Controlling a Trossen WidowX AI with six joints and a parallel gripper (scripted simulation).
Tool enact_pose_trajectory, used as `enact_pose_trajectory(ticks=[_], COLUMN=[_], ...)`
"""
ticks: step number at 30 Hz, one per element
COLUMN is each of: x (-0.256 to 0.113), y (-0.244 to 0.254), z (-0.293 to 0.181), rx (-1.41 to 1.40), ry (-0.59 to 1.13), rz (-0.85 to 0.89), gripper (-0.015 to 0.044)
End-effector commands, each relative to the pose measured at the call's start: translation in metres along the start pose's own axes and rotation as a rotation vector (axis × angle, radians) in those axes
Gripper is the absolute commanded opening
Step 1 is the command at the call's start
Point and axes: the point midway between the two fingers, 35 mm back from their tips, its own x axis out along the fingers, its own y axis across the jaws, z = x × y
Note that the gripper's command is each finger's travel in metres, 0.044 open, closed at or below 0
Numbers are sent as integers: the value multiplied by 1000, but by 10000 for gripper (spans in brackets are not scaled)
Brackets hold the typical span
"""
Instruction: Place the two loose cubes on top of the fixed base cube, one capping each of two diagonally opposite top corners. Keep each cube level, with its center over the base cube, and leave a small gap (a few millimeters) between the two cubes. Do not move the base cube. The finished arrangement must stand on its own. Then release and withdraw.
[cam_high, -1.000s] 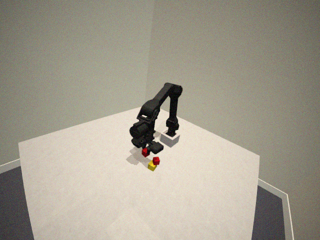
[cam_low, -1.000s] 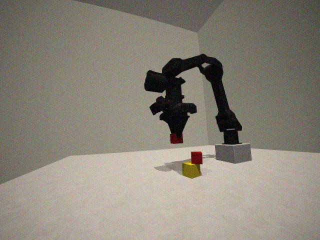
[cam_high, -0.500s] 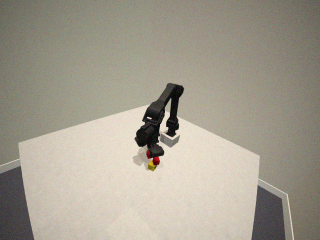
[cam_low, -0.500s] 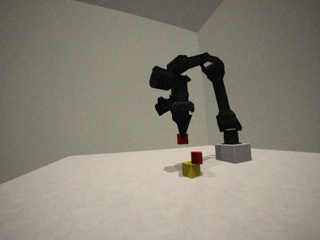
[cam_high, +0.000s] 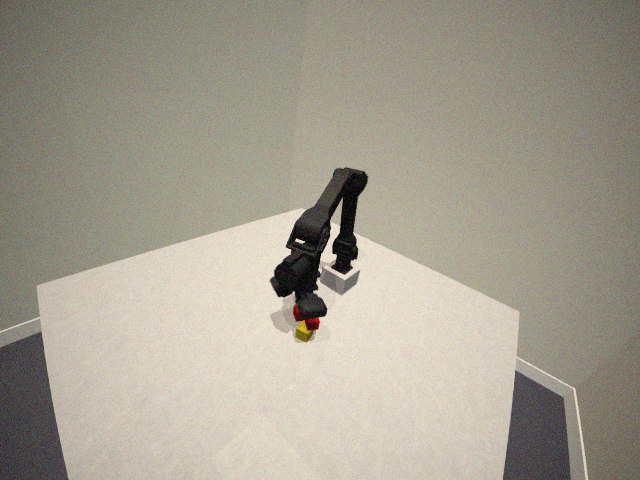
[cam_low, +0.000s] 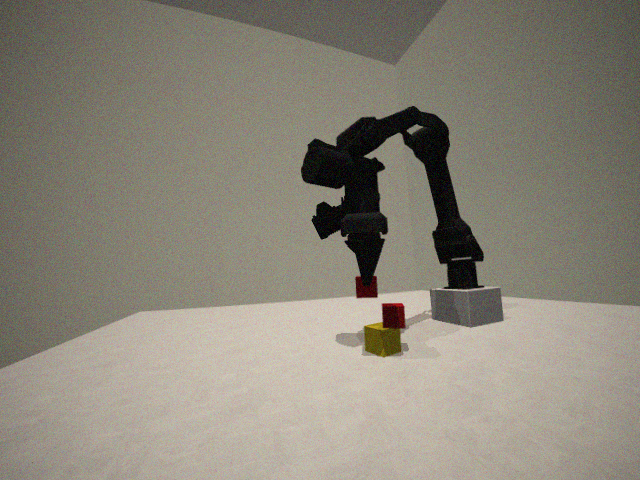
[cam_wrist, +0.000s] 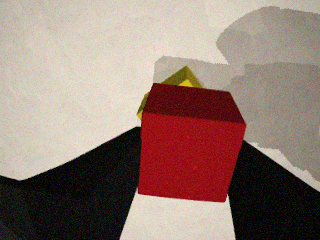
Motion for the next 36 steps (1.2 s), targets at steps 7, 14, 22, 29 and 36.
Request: enact_pose_trajectory(ticks=[7,14,22,29,36], x=[14,16,38,42,43], y=[-1,0,0,0,0], z=[-1,-1,-1,-1,-1], rx=[9,8,1,-1,-1], ry=[7,6,6,7,7], rz=[-3,-3,-3,-3,-3], gripper=[105,105,105,105,105])
